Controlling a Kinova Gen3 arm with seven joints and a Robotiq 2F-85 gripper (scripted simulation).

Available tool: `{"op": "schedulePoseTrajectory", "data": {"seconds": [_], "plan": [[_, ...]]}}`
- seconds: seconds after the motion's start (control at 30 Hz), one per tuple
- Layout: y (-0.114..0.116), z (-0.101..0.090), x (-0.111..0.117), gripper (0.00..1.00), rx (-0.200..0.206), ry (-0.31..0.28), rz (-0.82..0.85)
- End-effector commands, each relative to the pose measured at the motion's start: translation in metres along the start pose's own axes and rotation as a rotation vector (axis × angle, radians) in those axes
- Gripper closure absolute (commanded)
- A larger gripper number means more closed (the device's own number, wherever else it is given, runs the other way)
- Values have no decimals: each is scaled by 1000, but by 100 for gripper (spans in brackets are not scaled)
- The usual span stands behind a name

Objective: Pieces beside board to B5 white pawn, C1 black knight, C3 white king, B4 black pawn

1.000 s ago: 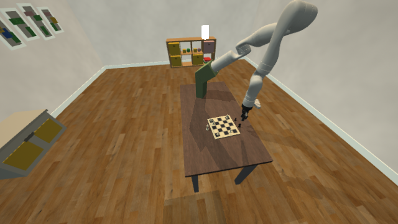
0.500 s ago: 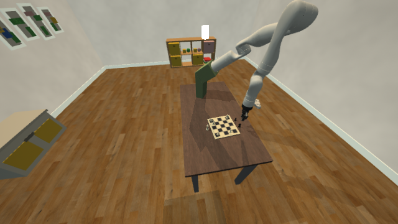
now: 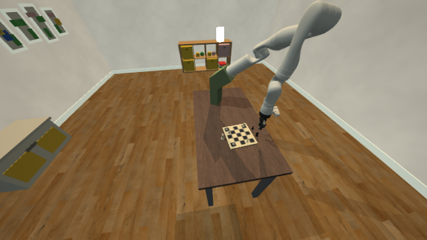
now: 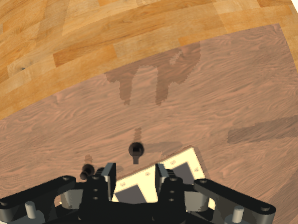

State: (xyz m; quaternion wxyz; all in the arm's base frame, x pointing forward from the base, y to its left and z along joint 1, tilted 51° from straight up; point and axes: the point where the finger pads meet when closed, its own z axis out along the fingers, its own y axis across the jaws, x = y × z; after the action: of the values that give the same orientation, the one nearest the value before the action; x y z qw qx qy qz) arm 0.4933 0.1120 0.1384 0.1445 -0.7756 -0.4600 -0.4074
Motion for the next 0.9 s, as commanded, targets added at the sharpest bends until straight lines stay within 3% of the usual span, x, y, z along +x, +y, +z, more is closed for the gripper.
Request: {"op": "schedulePoseTrajectory", "data": {"seconds": [0.0, 0.87], "plan": [[0, 1, 1, 63, -3, 1, -3], [2, 31, 2, 63, -8, 3, -5]]}}
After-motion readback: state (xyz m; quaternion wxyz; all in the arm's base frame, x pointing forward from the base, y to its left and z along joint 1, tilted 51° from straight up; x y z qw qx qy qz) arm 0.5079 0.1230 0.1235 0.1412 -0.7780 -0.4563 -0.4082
